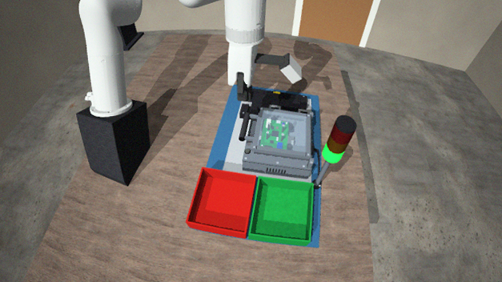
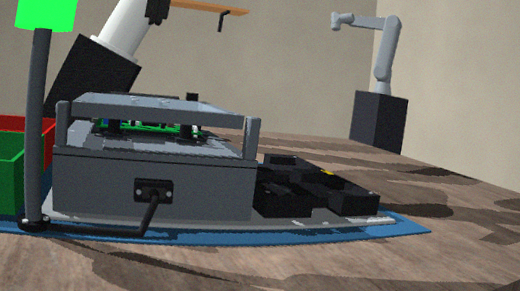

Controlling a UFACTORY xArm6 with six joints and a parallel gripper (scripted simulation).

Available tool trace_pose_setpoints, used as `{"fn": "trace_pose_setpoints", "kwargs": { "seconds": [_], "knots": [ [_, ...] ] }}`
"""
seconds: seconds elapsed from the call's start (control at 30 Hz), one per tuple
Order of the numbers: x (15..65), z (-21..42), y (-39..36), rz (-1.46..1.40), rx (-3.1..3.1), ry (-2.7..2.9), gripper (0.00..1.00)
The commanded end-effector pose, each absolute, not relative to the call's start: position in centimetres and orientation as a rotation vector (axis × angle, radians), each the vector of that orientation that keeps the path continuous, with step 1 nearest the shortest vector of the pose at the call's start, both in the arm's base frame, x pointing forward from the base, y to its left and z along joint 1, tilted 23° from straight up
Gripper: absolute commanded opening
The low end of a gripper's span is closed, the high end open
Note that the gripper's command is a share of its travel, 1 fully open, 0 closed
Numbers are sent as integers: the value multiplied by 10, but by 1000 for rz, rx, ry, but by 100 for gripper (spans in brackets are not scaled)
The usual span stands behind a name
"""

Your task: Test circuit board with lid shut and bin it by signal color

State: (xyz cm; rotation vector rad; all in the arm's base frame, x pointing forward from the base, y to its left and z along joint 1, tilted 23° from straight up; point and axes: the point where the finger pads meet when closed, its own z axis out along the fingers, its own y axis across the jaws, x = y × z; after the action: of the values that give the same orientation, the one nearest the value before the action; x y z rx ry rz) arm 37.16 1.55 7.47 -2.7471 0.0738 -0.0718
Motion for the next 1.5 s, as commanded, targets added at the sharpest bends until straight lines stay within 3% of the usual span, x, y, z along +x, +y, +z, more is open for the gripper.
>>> {"fn": "trace_pose_setpoints", "kwargs": {
  "seconds": [0.0, 1.47],
  "knots": [
    [373, 76, 15, -77, -2748, 74, 0],
    [375, 100, 74, -77, -2748, 74, 0]
  ]
}}
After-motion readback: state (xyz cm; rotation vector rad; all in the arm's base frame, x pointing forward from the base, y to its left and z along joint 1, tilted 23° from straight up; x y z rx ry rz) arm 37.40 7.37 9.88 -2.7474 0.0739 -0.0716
